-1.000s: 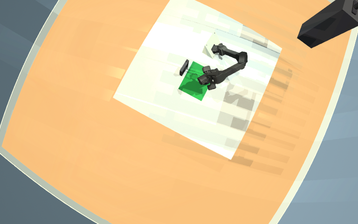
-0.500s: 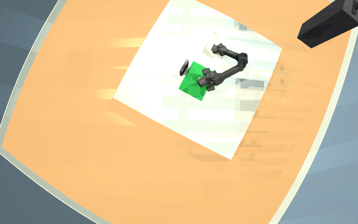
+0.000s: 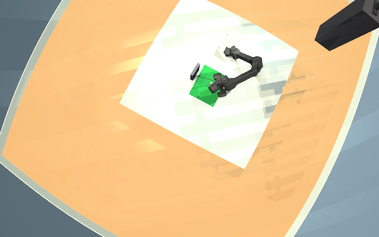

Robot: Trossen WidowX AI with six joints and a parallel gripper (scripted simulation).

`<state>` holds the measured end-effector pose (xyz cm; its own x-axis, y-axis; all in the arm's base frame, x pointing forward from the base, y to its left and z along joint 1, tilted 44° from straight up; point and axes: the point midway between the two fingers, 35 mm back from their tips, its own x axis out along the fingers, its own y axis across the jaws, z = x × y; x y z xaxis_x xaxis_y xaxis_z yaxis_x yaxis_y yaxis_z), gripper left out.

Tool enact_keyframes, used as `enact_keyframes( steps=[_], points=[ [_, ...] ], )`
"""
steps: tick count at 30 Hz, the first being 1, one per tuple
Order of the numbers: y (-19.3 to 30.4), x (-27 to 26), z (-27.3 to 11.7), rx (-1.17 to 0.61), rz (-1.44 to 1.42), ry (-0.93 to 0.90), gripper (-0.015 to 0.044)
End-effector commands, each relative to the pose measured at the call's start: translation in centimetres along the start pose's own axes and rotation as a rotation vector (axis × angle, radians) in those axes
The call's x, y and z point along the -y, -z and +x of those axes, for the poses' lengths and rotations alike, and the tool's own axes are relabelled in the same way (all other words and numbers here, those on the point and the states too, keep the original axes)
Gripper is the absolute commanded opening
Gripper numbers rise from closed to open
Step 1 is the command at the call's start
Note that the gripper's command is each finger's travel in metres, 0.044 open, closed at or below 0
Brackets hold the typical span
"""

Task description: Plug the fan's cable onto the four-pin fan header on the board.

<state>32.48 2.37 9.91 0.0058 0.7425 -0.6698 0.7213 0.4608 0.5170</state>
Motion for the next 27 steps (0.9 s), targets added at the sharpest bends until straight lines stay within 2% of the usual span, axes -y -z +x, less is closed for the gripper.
enact_keyframes(
  steps=[1,13,21,27],
  points=[
    [0.0,0.1,0.8,-0.003,0.006,-0.003,0.0440],
    [-0.1,0.1,2.1,-0.004,0.006,-0.003,0.0440],
    [-0.1,0.0,1.9,-0.002,-0.001,0.000,0.0230],
    [-0.1,0.0,1.9,-0.002,-0.001,0.000,0.0190]
  ],
)
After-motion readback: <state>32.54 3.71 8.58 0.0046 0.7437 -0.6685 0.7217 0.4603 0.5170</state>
